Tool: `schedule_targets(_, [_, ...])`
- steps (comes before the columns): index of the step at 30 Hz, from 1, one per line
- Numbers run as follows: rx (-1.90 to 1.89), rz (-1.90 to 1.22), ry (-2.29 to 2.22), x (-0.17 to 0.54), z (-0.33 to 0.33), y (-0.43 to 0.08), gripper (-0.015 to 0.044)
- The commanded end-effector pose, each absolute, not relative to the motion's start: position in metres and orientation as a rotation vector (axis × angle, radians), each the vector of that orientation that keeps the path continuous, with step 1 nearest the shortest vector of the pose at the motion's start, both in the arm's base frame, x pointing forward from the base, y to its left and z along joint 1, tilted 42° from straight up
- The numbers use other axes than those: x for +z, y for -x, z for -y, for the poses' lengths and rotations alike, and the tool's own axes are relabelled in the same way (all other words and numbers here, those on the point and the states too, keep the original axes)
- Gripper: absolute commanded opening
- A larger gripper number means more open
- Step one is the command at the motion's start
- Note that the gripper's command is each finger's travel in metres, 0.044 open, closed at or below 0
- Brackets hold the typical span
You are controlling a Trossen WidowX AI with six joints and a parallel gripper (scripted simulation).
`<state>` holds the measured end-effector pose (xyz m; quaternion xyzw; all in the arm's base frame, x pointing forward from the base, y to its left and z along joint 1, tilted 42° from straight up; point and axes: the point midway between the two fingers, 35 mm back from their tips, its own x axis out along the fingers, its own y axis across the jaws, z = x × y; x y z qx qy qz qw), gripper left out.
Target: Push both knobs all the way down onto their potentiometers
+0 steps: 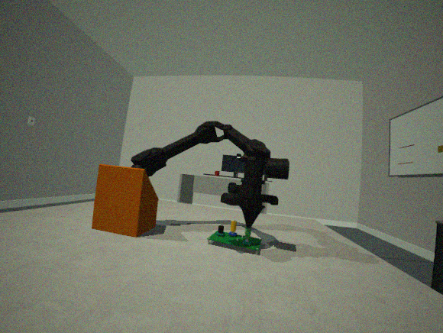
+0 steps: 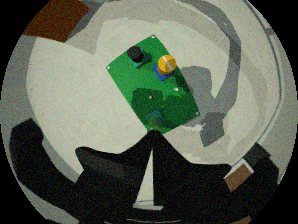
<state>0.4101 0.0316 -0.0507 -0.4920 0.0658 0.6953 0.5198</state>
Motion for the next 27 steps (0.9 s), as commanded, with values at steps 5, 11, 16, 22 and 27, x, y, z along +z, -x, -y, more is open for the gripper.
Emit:
schedule_targets(5, [1.674, -0.148, 1.185, -0.0554, -0.0385, -0.4114, 0.0000])
schedule_targets(11, [1.674, -0.147, 1.185, -0.0569, -0.0398, -0.4114, 0.0000])
schedule_targets(16, [1.674, -0.147, 1.185, -0.0569, -0.0398, -0.4114, 0.0000])
schedule_targets(22, [1.674, -0.147, 1.185, -0.0573, -0.0402, -0.4114, 0.0000])
schedule_targets(27, [1.674, -0.147, 1.185, -0.0584, -0.0411, -0.4115, 0.0000])
